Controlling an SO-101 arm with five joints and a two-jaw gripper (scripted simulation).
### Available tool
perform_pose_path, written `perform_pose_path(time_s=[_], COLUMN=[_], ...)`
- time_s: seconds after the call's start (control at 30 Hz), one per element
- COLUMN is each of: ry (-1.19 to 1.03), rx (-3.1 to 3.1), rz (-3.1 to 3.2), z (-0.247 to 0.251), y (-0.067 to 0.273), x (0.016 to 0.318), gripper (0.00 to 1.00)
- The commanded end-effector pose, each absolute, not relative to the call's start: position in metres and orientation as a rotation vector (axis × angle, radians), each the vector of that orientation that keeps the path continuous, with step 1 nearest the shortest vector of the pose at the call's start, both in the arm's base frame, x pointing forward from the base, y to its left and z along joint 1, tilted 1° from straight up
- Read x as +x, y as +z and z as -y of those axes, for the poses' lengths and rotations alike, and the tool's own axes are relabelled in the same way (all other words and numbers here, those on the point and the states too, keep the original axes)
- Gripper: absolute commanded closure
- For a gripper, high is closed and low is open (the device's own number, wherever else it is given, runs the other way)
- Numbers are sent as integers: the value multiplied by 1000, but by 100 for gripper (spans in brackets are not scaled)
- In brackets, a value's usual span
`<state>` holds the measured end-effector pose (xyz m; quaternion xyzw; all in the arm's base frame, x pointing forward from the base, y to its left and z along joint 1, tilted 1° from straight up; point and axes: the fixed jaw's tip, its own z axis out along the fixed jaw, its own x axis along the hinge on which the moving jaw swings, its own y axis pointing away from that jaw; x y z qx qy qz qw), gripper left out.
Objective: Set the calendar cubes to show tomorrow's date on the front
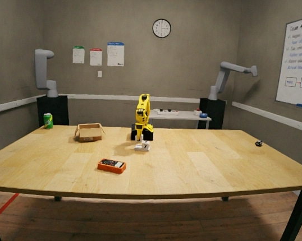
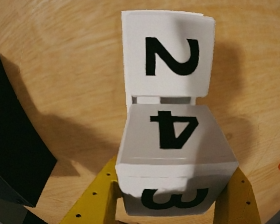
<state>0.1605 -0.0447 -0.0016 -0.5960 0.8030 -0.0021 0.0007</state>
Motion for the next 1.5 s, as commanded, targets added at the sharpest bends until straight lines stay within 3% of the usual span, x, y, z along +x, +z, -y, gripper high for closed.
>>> perform_pose_path(time_s=[0.0,1.47], ry=[0,0], rx=[-1898,-1890], rz=[-2503,-2509], z=[43,43], y=[-1,-9], x=[162,162], gripper=[100,100])
